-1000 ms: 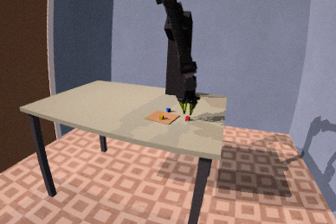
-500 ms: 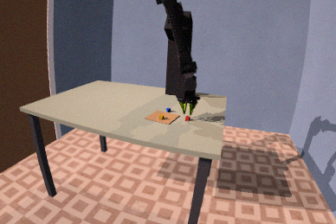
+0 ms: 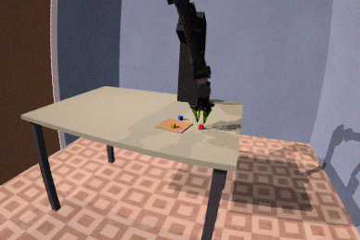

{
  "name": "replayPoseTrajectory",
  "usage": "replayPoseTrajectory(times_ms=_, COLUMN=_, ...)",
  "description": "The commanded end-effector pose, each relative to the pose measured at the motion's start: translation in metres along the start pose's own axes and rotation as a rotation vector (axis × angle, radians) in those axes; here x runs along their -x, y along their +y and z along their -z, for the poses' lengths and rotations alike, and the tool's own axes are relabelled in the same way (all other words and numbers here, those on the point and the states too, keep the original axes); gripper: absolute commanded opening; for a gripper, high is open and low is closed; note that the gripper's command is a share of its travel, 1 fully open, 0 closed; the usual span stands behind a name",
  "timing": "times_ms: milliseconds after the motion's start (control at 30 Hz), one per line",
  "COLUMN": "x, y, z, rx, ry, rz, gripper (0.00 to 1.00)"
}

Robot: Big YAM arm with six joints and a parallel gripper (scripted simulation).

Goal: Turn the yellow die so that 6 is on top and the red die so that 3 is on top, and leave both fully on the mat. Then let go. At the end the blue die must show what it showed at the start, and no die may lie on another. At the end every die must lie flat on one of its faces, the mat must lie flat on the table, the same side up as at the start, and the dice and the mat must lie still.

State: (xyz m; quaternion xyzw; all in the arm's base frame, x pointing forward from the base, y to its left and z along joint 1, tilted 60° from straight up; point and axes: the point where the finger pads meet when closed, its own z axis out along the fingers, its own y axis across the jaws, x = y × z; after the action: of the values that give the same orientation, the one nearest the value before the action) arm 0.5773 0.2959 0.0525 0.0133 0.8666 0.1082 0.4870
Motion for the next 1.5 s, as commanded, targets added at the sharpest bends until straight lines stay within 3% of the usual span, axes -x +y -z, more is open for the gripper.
replayPoseTrajectory(times_ms=0, x=-0.0122, y=-0.0101, z=-0.0038, rx=-0.014, ry=0.021, rz=0.012, gripper=0.34)
replayPoseTrajectory(times_ms=1467, x=-0.0040, y=-0.0077, z=-0.0074, rx=-0.010, ry=0.007, rz=0.007, gripper=0.34)
